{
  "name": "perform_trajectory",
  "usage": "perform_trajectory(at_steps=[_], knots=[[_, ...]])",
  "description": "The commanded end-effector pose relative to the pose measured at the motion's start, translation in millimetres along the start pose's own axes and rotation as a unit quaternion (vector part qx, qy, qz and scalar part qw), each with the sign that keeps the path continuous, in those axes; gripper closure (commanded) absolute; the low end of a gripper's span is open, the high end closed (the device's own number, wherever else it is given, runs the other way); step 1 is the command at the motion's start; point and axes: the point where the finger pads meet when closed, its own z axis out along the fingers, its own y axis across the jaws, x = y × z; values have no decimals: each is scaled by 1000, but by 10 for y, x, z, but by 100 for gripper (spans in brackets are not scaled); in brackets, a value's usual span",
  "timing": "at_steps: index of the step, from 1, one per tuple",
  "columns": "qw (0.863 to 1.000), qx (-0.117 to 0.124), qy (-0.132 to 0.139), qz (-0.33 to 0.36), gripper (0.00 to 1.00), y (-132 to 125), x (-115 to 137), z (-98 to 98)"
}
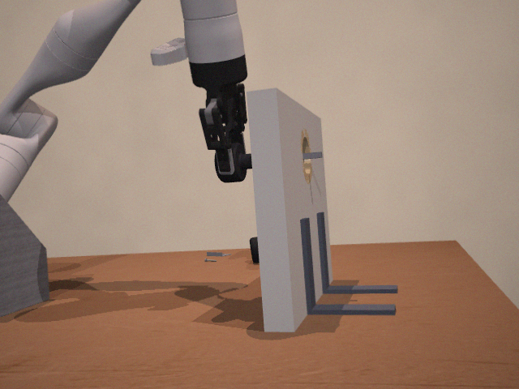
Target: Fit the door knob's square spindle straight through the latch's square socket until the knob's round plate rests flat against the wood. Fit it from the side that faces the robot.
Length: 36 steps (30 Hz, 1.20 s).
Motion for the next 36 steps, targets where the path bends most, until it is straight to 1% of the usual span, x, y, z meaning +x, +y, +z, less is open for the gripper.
perform_trajectory(at_steps=[1,36], knots=[[1000,1,-1,-1,37,0,-9,-9],[1000,1,-1,-1,37,0,-59,-13]])
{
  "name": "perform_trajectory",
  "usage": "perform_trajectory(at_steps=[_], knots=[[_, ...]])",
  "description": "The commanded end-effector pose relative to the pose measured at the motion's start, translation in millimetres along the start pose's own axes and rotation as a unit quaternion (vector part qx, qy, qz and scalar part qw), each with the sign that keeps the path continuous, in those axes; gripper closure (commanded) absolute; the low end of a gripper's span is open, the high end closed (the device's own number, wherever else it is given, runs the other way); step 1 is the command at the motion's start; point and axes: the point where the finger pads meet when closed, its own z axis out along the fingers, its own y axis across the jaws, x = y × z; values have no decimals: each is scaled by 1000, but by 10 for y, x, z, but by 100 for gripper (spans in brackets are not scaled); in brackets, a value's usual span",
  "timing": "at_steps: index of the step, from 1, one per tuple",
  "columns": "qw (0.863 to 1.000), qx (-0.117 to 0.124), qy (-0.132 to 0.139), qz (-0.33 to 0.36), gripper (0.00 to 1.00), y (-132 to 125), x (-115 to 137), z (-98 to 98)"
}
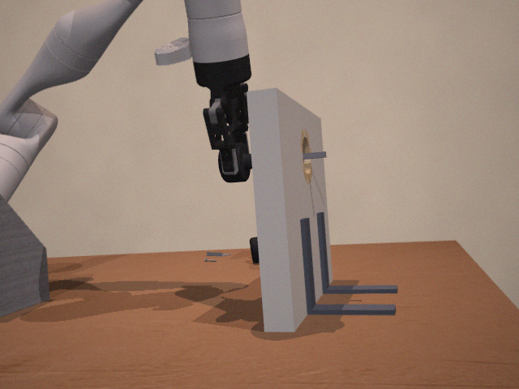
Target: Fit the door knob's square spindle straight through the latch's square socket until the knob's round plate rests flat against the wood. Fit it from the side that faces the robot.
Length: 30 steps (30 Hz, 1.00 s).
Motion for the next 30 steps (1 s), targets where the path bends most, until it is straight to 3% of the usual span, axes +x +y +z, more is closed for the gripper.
perform_trajectory(at_steps=[1,30], knots=[[1000,1,-1,0,37,3,-3,-12],[1000,1,-1,0,37,3,-55,-16]])
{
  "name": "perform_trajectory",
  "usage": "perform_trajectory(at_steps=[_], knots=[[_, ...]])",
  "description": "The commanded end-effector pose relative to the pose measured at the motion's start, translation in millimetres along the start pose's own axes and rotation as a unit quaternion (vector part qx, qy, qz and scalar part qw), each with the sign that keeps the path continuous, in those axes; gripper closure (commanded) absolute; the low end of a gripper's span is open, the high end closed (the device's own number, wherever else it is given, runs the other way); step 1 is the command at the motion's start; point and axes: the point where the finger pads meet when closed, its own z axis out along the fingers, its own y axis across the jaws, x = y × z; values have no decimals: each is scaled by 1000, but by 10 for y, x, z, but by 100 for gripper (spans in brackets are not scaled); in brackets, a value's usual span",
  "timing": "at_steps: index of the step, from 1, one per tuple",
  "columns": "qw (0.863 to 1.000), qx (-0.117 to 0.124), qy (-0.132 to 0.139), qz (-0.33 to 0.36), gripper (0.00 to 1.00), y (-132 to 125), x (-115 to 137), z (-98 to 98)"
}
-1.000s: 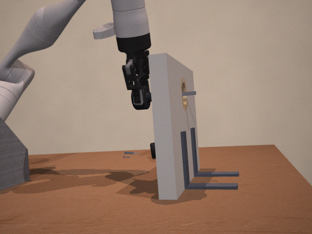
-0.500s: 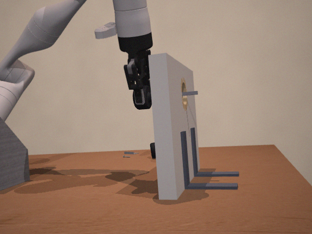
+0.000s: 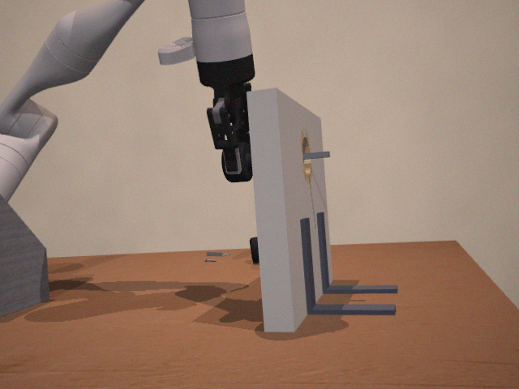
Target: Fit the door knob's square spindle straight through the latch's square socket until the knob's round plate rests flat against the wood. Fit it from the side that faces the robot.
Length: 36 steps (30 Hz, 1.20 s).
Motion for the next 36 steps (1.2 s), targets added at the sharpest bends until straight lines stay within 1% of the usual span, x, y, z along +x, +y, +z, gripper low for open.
perform_trajectory(at_steps=[1,36], knots=[[1000,1,-1,-1,37,4,-8,-13],[1000,1,-1,-1,37,4,-99,-19]])
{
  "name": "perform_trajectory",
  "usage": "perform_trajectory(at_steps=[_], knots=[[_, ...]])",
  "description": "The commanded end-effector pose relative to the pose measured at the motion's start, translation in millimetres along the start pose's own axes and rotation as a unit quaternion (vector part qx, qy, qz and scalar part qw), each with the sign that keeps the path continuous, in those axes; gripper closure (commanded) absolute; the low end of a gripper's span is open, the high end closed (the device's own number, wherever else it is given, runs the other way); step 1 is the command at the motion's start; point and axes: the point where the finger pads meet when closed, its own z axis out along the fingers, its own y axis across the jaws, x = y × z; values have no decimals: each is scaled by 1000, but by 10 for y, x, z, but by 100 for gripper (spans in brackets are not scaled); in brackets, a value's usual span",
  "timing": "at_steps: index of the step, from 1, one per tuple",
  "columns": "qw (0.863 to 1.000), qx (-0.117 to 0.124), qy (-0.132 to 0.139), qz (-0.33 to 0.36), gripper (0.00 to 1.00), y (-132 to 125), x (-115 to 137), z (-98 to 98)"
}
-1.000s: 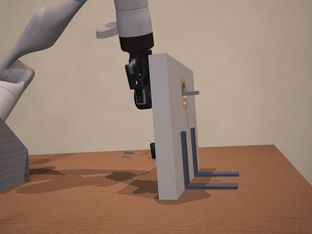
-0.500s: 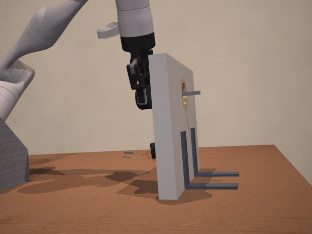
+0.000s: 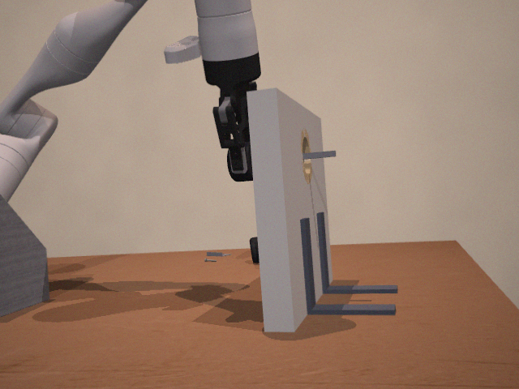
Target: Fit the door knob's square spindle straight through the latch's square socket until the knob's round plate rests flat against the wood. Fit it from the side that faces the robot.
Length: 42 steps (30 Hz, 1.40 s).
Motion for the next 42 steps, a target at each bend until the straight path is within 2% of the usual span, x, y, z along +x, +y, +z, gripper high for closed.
perform_trajectory(at_steps=[1,42], knots=[[1000,1,-1,-1,37,0,-18,-10],[1000,1,-1,-1,37,0,-69,-14]])
